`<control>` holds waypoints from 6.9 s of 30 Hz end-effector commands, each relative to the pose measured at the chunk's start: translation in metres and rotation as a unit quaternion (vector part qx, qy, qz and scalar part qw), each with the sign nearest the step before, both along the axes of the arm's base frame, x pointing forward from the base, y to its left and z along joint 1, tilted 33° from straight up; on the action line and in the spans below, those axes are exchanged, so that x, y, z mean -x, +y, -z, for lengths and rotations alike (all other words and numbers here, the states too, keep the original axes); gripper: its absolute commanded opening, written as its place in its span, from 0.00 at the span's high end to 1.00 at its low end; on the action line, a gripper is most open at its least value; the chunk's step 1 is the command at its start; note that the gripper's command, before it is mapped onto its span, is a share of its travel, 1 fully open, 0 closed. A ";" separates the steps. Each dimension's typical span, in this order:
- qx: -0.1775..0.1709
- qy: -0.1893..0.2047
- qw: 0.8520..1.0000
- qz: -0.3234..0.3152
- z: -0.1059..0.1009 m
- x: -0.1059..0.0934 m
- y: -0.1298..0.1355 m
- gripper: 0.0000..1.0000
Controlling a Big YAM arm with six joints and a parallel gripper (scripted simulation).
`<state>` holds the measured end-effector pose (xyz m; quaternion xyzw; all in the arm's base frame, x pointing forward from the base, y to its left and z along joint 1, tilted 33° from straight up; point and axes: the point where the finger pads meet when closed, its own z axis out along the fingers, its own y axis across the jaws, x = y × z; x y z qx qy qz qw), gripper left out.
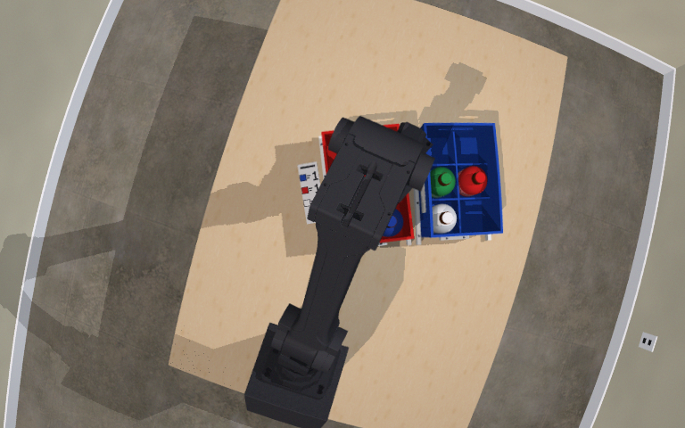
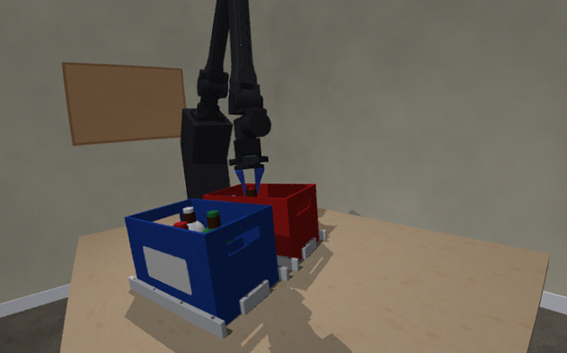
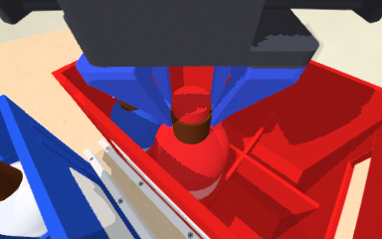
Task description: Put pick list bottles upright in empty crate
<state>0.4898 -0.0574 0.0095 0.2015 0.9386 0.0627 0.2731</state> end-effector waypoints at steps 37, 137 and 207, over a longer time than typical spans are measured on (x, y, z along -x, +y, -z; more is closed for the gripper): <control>0.002 -0.023 1.000 0.003 -0.003 -0.019 0.001 1.00; 0.001 -0.008 1.000 0.001 0.023 -0.014 0.001 0.39; 0.003 -0.008 1.000 0.002 -0.011 0.014 -0.004 0.39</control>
